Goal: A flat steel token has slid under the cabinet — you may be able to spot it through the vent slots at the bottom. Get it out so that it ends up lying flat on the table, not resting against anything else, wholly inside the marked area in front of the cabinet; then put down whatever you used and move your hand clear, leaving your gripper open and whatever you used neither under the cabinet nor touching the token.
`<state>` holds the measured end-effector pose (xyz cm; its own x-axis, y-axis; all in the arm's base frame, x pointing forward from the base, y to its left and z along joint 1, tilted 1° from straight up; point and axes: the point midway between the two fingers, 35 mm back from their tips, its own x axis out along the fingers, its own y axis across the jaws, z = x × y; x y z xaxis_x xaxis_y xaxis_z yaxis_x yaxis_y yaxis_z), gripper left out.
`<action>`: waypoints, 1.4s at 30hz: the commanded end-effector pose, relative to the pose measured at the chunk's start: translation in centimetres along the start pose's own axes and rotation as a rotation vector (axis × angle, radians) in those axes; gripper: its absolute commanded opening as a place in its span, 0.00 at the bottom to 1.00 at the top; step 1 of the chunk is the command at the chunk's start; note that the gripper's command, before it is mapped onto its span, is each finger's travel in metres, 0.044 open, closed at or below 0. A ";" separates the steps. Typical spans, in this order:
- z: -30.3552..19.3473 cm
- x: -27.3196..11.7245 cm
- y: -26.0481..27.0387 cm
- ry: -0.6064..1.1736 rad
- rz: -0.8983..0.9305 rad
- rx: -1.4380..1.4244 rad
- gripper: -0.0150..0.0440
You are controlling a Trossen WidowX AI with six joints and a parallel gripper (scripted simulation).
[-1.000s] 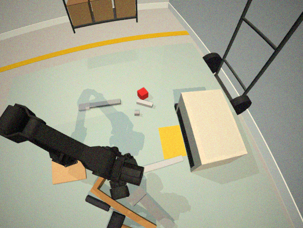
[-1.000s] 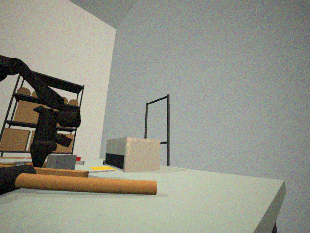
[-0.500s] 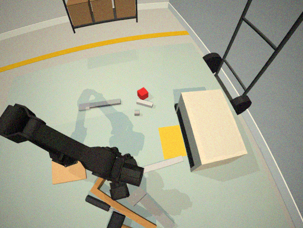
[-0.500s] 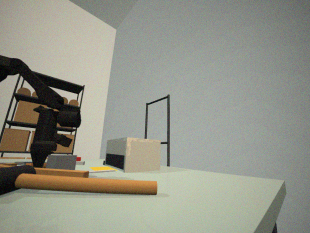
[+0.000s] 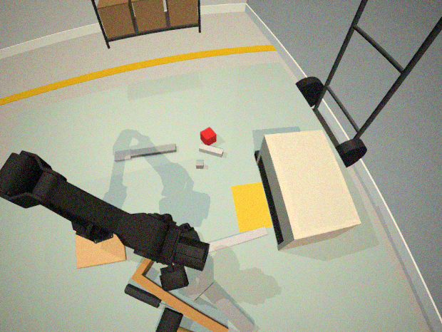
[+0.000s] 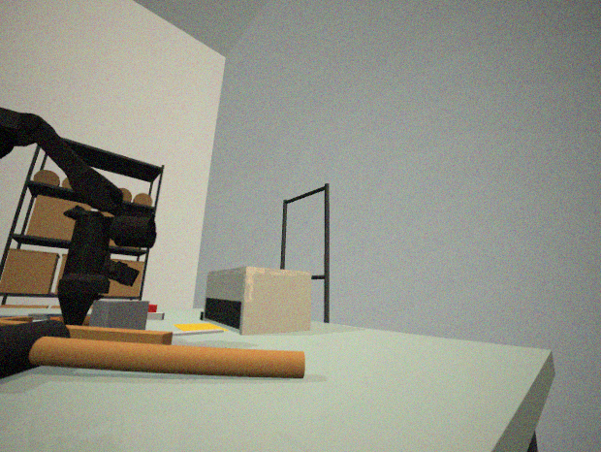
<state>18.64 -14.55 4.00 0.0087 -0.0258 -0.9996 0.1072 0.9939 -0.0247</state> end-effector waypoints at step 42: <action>3.0 0.0 -0.1 -0.002 -0.002 -0.003 0.25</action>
<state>21.01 -14.91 4.00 0.0070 -0.0256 -0.9996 0.1015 0.9945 -0.0248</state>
